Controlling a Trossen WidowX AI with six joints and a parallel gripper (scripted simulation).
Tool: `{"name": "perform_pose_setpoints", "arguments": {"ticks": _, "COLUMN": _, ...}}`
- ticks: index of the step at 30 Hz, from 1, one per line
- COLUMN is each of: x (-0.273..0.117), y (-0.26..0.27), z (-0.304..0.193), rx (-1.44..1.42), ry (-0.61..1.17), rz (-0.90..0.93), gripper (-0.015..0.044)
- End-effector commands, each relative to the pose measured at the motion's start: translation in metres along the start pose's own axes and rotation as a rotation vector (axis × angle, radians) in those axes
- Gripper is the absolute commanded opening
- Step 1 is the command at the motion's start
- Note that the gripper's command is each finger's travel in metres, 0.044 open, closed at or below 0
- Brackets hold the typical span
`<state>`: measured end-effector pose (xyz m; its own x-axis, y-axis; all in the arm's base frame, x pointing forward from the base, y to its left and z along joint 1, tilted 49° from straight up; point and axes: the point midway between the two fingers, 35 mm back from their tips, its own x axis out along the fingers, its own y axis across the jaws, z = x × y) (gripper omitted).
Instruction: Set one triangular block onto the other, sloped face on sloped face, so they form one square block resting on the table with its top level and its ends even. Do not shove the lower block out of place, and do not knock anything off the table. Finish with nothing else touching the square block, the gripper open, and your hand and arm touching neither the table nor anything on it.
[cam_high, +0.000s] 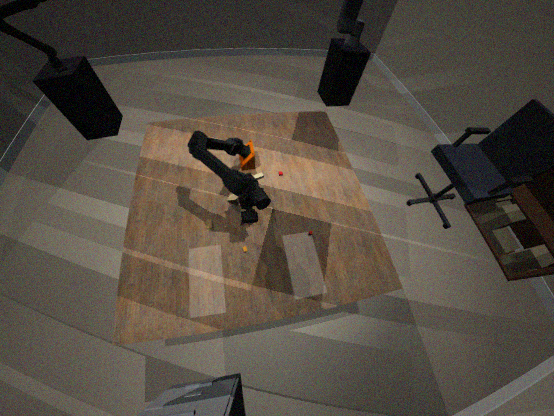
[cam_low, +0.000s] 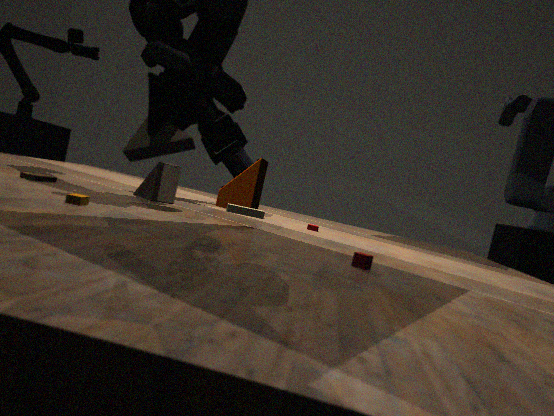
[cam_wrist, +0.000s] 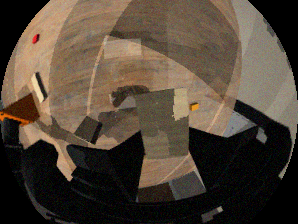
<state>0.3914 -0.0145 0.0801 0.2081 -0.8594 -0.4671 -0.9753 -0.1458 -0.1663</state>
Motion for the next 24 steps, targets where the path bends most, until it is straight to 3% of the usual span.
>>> {"name": "perform_pose_setpoints", "arguments": {"ticks": 1, "x": -0.001, "y": -0.003, "z": -0.003, "rx": 0.138, "ry": -0.055, "rz": 0.041, "gripper": 0.0000}}
{"name": "perform_pose_setpoints", "arguments": {"ticks": 24, "x": -0.012, "y": 0.001, "z": -0.017, "rx": 0.785, "ry": -0.219, "rz": 0.369, "gripper": 0.0000}}
